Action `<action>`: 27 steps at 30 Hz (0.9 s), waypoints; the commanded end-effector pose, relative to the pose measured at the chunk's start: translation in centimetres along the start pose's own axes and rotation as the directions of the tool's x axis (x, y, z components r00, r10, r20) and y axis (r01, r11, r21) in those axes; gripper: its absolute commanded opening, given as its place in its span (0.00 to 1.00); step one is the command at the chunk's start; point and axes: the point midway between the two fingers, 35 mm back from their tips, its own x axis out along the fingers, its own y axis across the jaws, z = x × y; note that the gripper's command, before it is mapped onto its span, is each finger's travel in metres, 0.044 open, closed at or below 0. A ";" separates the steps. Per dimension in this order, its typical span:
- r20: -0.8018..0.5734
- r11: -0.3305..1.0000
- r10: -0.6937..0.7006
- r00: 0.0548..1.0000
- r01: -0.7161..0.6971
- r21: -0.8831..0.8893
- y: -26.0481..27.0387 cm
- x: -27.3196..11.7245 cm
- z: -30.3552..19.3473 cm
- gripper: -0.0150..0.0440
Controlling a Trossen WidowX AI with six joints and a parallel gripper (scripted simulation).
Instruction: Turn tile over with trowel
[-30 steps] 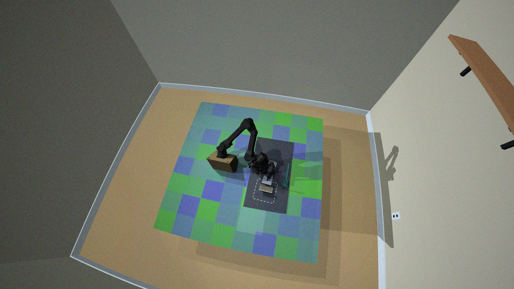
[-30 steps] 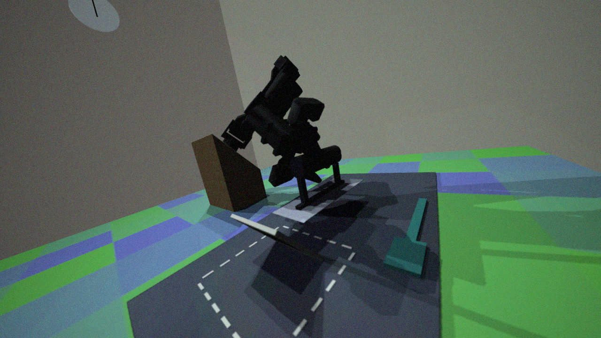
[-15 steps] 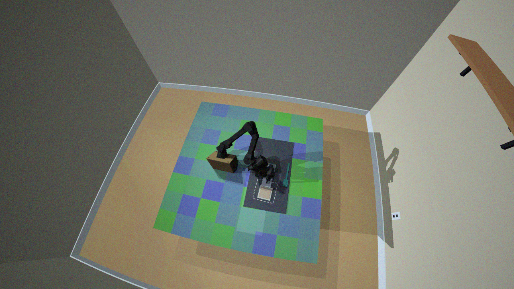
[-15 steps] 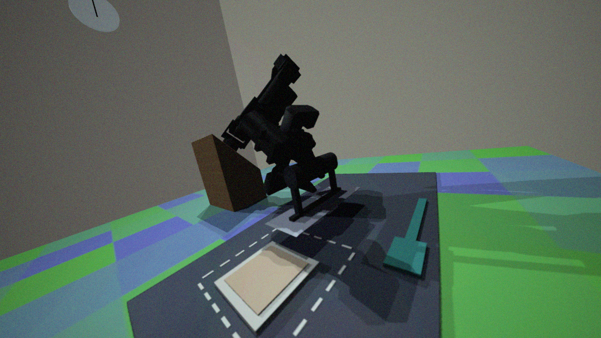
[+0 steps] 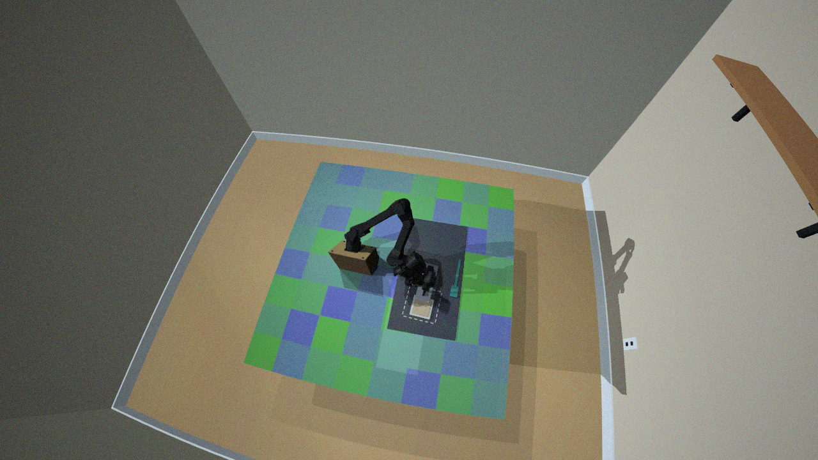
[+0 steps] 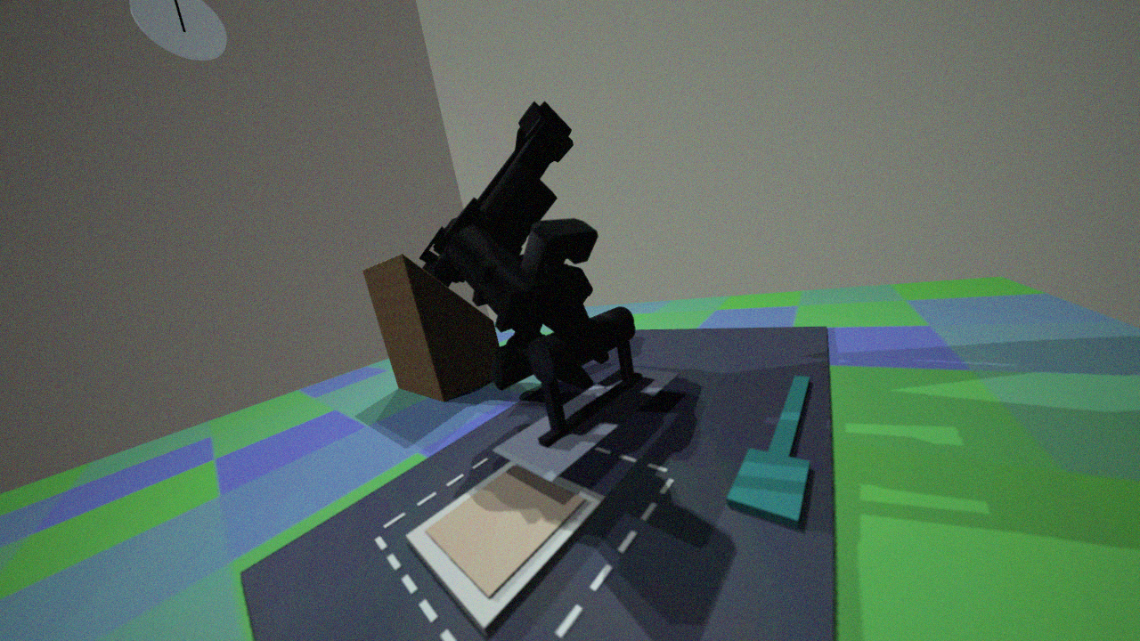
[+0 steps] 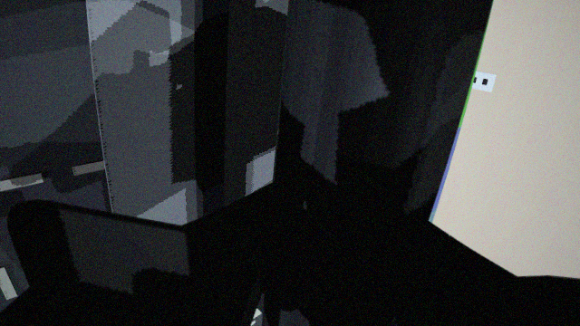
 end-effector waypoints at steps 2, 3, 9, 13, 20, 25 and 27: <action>0.003 1.000 -0.021 1.000 0.021 -0.010 -0.8 0.1 0.2 0.25; 0.003 1.000 -0.021 1.000 0.021 -0.010 -1.0 0.0 0.4 0.25; 0.003 1.000 -0.021 1.000 0.021 -0.010 -2.0 -0.5 2.1 0.25; 0.003 1.000 -0.021 1.000 0.021 -0.010 -2.7 -0.8 3.2 0.25; 0.003 1.000 -0.021 1.000 0.021 -0.009 -3.6 -1.6 5.1 0.25; 0.003 1.000 -0.021 1.000 0.021 -0.009 -4.1 -2.2 6.4 0.25; 0.003 1.000 -0.021 1.000 0.021 -0.009 -4.3 -2.5 7.0 0.25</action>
